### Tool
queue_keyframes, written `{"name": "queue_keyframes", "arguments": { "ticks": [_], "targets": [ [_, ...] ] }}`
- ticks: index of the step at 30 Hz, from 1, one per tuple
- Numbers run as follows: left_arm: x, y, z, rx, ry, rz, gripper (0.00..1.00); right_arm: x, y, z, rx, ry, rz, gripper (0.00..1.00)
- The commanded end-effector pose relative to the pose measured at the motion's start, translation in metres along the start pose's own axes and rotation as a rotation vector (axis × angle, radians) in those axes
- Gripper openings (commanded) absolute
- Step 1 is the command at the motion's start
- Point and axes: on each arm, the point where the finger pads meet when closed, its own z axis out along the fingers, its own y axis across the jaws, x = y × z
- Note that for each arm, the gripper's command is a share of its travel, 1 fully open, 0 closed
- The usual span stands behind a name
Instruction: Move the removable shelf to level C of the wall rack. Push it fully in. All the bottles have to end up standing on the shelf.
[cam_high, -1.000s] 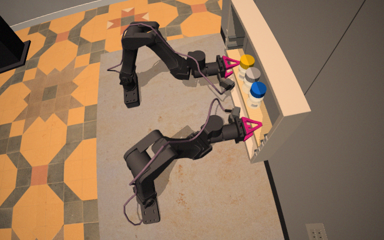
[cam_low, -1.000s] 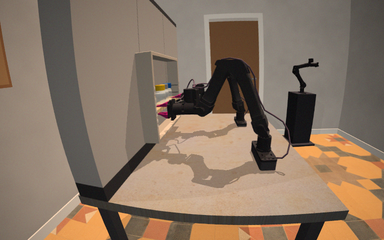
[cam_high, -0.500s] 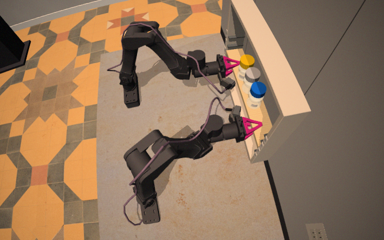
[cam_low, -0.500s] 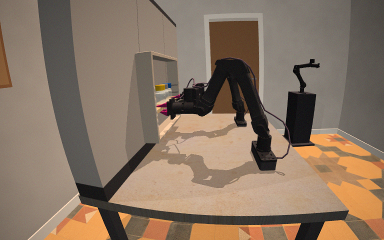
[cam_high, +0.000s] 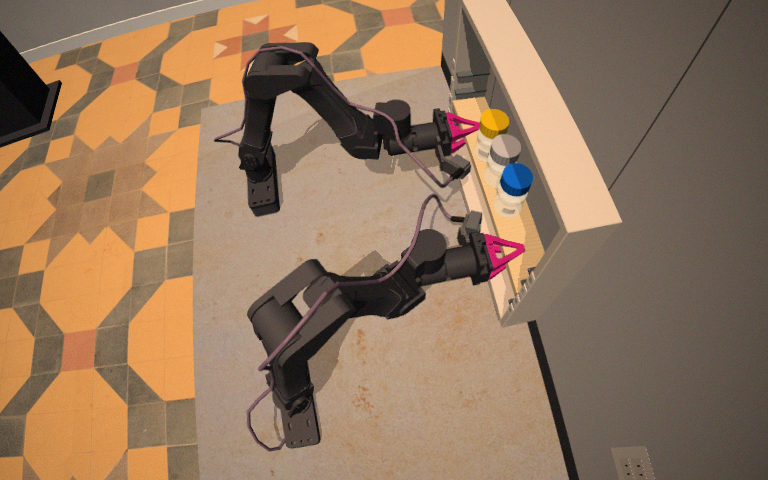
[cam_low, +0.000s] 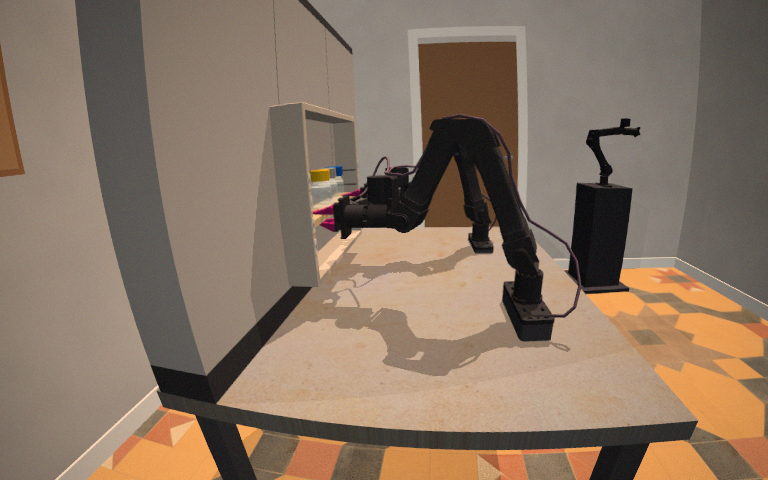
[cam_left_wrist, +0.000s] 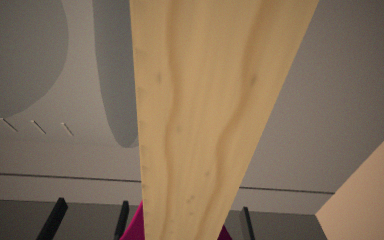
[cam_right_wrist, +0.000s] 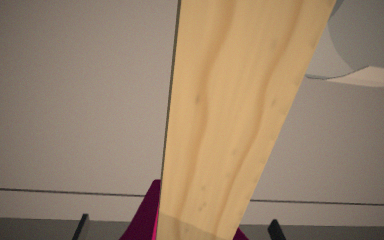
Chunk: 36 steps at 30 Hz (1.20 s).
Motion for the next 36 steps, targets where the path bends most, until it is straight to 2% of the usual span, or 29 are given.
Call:
{"name": "queue_keyframes", "arguments": {
  "ticks": [1, 36],
  "targets": [
    [0.003, 0.003, 0.005, 0.010, 0.004, 0.000, 0.00, 0.002, -0.003, 0.007, -0.010, 0.003, 0.002, 0.00],
    [0.003, 0.022, 0.005, 0.010, 0.004, 0.000, 0.00, 0.002, -0.022, 0.007, -0.010, 0.003, 0.002, 0.00]
  ]
}}
